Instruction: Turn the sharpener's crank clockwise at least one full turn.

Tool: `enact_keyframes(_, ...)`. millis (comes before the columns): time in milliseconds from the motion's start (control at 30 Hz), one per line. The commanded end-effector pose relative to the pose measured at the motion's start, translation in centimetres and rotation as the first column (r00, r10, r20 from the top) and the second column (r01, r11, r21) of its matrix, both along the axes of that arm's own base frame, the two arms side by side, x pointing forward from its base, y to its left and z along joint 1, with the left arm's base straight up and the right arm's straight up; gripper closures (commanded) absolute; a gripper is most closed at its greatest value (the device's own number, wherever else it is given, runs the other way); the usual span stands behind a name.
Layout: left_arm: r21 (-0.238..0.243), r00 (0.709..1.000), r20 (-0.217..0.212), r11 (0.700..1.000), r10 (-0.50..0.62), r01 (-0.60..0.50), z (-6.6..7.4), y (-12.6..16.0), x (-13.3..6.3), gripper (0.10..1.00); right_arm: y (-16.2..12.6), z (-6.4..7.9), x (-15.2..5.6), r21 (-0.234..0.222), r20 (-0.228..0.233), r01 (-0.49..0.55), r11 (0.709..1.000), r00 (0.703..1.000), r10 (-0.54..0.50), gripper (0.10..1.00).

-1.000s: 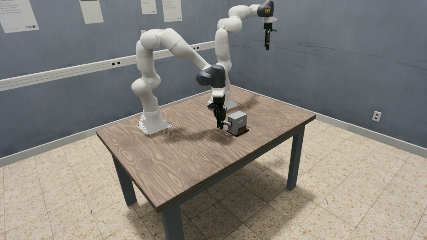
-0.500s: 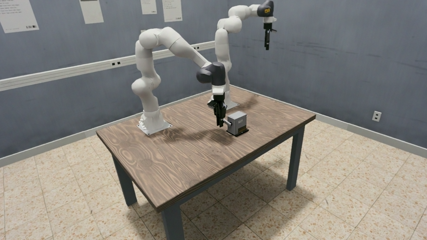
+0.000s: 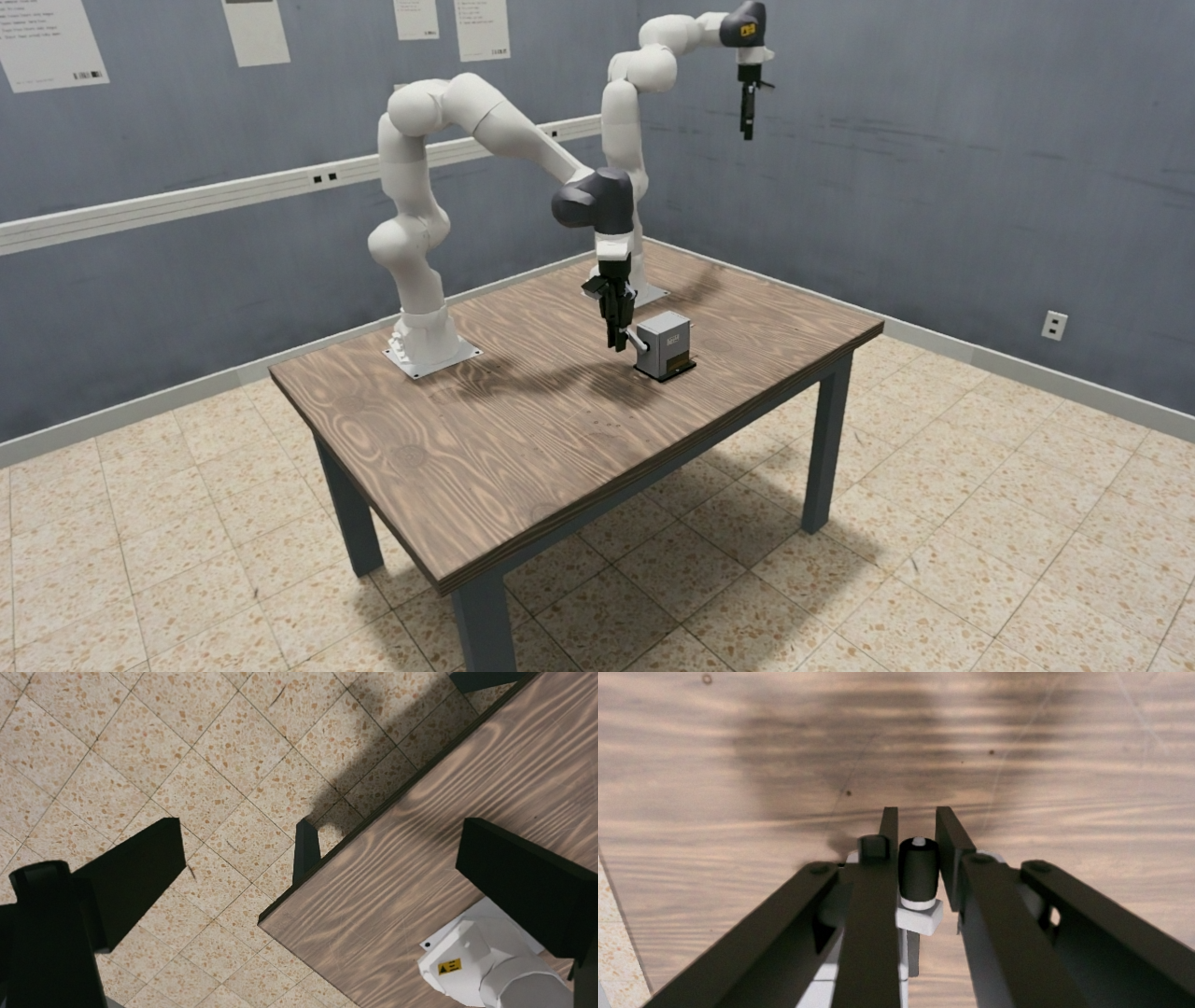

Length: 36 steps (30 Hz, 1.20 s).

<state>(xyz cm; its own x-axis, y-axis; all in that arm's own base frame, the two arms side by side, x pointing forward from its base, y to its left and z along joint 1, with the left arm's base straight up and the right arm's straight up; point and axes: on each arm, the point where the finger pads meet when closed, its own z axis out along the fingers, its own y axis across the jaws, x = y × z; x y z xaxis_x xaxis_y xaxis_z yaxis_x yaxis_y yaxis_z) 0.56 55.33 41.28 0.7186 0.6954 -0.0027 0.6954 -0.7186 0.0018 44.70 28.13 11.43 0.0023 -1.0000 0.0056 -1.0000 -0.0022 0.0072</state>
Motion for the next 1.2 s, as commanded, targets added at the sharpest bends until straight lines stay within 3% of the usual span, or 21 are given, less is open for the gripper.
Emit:
enact_keyframes(0,0.003,1.000,0.001,1.000,0.007,-0.007,0.0,0.1,-0.1,0.098,-0.1,0.9,0.7,0.006,0.007,0.002,1.000,1.000,-0.002,0.999)
enact_keyframes(1167,0.003,1.000,0.001,1.000,0.007,-0.007,0.0,0.1,-0.1,0.098,-0.1,2.4,4.4,0.006,0.007,0.002,1.000,1.000,-0.002,0.999)
